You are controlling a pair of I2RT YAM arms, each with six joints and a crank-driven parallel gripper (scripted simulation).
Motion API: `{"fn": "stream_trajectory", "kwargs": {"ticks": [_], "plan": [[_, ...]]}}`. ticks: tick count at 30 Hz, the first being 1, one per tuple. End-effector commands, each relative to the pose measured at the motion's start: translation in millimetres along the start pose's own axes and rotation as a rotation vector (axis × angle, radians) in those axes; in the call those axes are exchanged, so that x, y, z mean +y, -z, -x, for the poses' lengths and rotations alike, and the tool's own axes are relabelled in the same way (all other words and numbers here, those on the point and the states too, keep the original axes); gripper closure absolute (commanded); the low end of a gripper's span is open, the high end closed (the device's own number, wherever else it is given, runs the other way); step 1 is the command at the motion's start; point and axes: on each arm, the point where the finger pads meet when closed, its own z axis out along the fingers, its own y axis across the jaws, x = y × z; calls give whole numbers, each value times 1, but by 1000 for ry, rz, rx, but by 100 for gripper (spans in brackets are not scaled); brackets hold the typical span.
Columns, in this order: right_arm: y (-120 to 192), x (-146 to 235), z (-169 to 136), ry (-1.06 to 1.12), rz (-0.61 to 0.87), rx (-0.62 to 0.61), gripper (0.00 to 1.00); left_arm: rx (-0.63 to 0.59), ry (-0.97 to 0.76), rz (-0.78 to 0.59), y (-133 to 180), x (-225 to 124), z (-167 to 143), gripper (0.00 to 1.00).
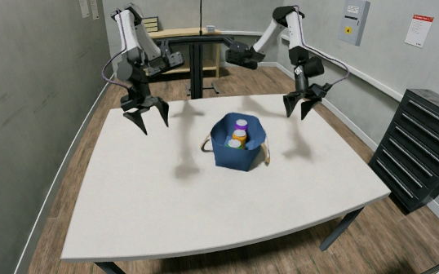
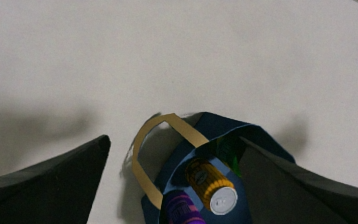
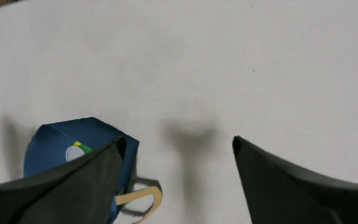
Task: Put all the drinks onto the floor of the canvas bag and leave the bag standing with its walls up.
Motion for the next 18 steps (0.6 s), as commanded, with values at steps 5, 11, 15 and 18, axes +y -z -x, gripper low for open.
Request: {"fn": "stream_trajectory", "kwargs": {"ticks": [5, 11, 15, 18], "plan": [[-3, 4, -8, -5, 4, 33, 9, -166, -4, -23, 13, -4, 58, 0], [11, 6, 10, -6, 9, -21, 9, -166, 7, -32, 13, -7, 58, 0], [11, 4, 6, -6, 4, -12, 9, -152, 7, -32, 9, -7, 53, 0], [12, 4, 4, -6, 5, -4, 9, -149, 7, -27, 8, -6, 53, 0]]}}
